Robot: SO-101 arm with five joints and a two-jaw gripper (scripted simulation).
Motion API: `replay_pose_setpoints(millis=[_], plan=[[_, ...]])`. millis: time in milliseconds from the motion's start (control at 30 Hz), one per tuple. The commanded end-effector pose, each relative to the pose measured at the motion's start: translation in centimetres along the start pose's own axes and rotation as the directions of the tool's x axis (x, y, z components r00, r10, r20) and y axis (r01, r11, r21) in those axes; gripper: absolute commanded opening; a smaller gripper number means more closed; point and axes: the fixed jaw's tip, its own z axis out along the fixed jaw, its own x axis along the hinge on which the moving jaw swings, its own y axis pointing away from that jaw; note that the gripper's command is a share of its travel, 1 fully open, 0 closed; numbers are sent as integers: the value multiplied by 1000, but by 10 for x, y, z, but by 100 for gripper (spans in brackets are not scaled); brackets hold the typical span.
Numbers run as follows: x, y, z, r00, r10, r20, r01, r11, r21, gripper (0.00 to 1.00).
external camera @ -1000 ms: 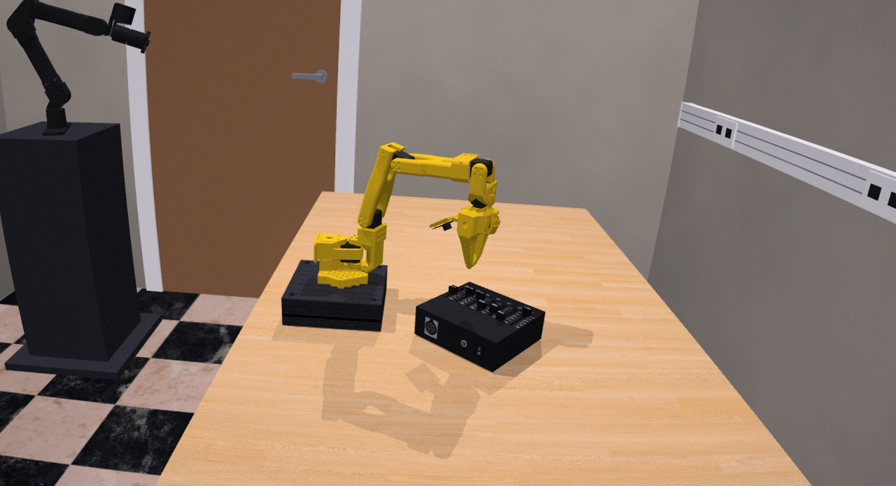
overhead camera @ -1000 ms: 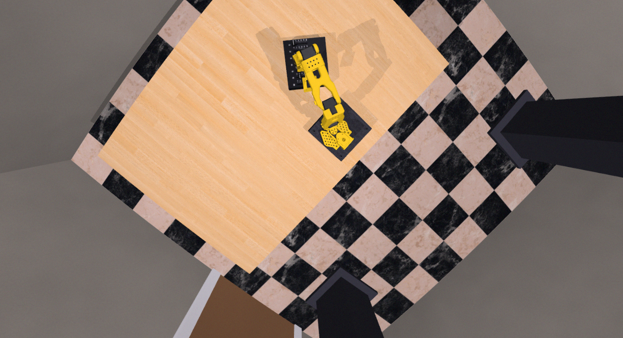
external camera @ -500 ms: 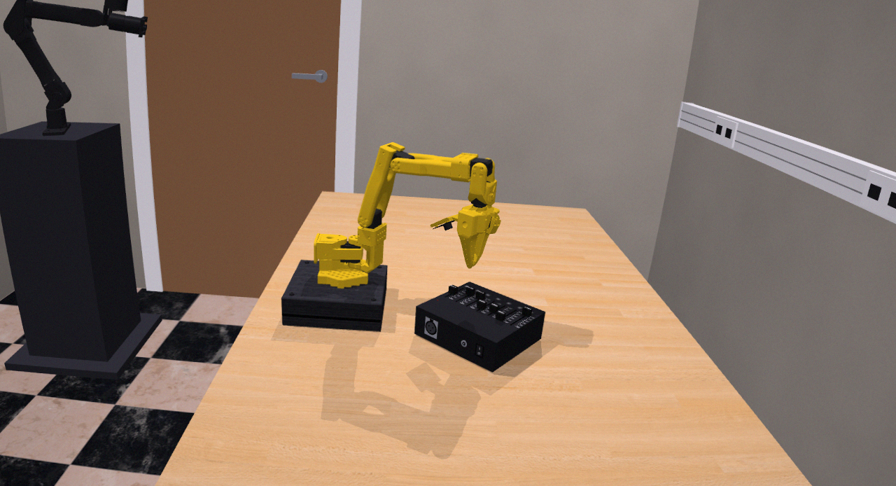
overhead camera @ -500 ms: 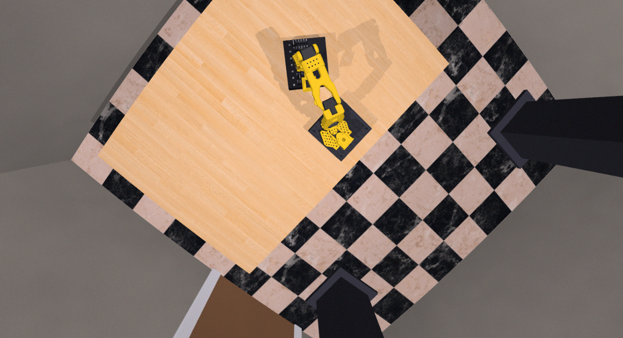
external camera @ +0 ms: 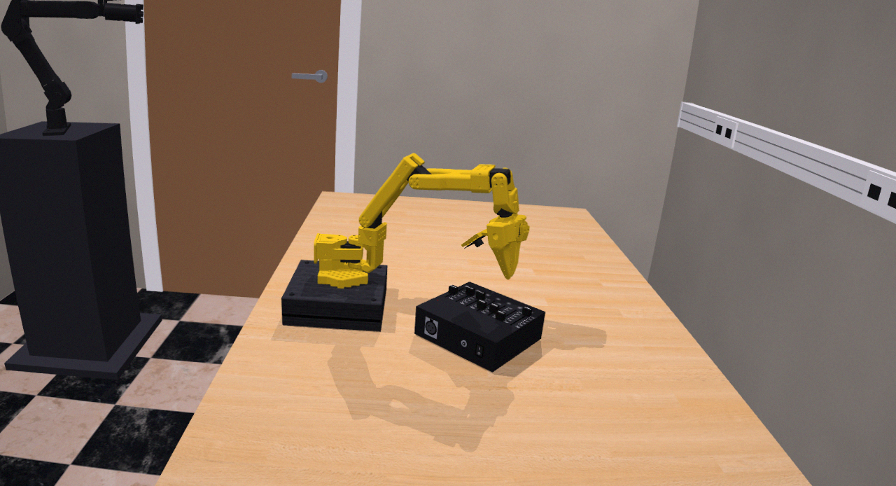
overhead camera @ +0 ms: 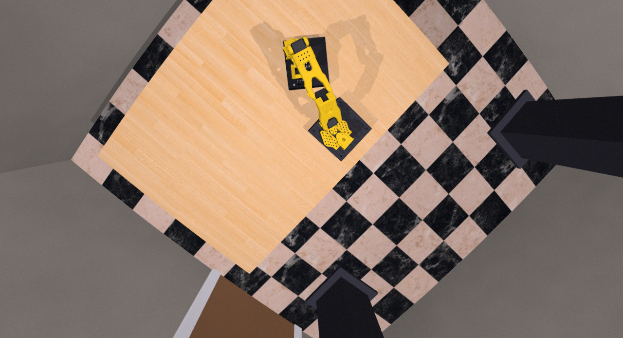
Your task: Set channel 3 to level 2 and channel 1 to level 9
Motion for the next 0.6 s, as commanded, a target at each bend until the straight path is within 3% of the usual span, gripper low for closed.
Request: replay_pose_setpoints(millis=[0,200,567], plan=[[18,-13,11,998,-3,-56,4,1000,27,0],[29,-23,20,993,-6,-116,13,998,55,0],[30,-24,21,993,-7,-122,14,998,58,0]])
